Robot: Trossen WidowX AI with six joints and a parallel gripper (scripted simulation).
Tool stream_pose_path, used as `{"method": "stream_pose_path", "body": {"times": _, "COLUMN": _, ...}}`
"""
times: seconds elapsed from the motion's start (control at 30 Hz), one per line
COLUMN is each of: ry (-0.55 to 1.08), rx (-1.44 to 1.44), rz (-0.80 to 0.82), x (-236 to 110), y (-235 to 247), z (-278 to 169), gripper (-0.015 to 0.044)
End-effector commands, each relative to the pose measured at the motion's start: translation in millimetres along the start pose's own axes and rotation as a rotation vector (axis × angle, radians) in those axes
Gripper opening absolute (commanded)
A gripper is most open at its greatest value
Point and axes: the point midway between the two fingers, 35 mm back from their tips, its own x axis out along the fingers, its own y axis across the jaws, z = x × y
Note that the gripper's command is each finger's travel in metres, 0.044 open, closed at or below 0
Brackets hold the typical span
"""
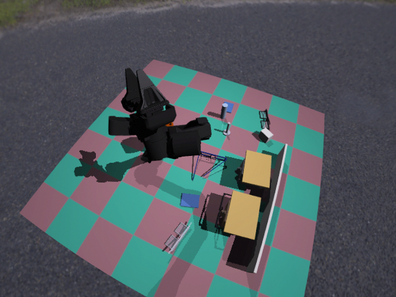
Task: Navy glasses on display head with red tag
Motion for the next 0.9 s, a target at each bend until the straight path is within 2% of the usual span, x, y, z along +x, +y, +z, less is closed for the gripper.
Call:
{"method": "stream_pose_path", "body": {"times": 0.0, "ry": 0.0, "rx": 0.0, "rz": 0.0, "x": 0, "y": 0, "z": 0, "gripper": 0.0426}}
{"method": "stream_pose_path", "body": {"times": 0.23, "ry": 0.0, "rx": 0.0, "rz": 0.0, "x": 0, "y": 0, "z": 0, "gripper": 0.044}}
{"method": "stream_pose_path", "body": {"times": 0.33, "ry": -0.057, "rx": 0.026, "rz": -0.041, "x": 2, "y": -2, "z": 13, "gripper": 0.0361}}
{"method": "stream_pose_path", "body": {"times": 0.53, "ry": -0.277, "rx": 0.092, "rz": 0.124, "x": 28, "y": 54, "z": 92, "gripper": 0.0204}}
{"method": "stream_pose_path", "body": {"times": 0.7, "ry": -0.464, "rx": 0.094, "rz": 0.238, "x": 22, "y": 100, "z": 153, "gripper": 0.02}}
{"method": "stream_pose_path", "body": {"times": 0.87, "ry": -0.615, "rx": 0.141, "rz": 0.378, "x": 2, "y": 138, "z": 206, "gripper": 0.02}}
